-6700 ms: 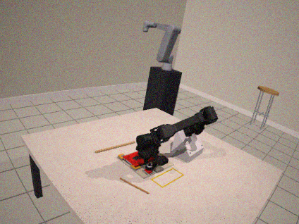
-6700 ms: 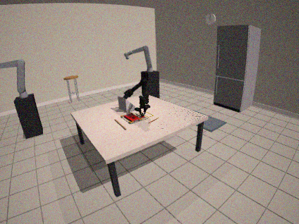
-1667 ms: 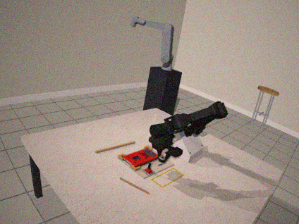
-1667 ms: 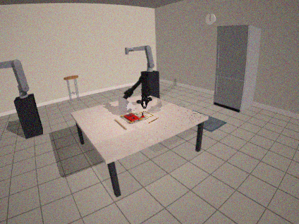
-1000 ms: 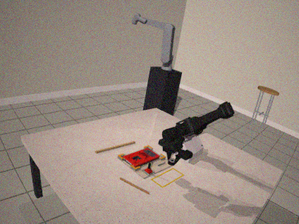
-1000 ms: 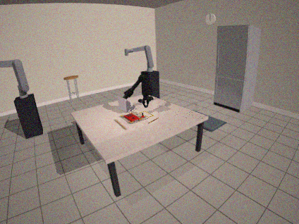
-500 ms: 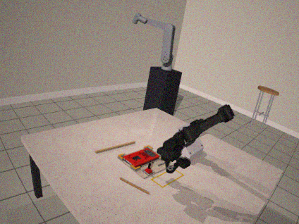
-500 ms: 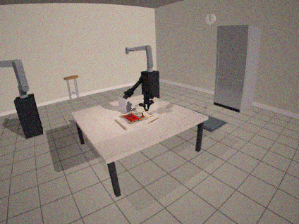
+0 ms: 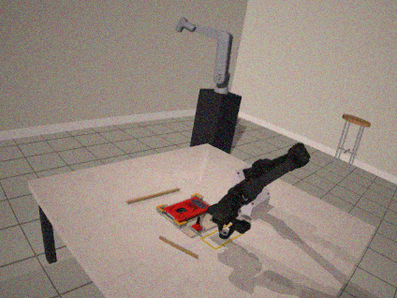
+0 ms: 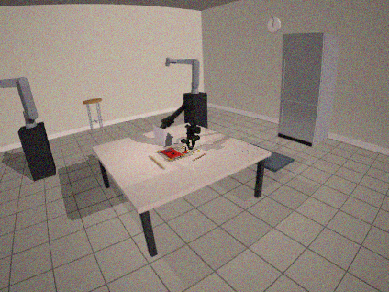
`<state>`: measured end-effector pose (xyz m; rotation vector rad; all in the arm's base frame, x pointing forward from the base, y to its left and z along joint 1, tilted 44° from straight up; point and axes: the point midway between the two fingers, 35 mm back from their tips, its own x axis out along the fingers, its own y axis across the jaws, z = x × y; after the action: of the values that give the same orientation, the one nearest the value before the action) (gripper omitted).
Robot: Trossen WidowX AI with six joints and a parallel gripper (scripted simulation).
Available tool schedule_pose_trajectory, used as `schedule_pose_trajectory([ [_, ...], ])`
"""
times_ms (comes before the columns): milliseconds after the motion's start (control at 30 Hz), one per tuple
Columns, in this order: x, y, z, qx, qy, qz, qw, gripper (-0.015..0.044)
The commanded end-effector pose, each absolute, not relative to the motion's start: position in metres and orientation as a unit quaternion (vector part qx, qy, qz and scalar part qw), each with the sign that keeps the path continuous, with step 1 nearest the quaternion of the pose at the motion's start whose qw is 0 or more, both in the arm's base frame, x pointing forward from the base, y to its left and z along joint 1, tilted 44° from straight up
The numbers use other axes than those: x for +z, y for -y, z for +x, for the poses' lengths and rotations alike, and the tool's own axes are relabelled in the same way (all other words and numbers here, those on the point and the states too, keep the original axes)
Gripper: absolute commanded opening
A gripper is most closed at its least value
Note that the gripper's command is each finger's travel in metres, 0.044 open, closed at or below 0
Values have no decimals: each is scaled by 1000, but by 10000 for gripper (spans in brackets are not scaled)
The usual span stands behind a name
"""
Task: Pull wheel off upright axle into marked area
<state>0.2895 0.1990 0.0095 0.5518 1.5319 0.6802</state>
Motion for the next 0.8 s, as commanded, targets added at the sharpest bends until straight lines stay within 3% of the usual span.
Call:
schedule_pose_trajectory([
  [0,9,-199,290,298,-670,241,635,26],
  [333,11,-197,290,297,-671,241,635,289],
  [700,52,-157,295,291,-675,241,633,300],
  [767,44,-151,291,285,-675,242,636,352],
])
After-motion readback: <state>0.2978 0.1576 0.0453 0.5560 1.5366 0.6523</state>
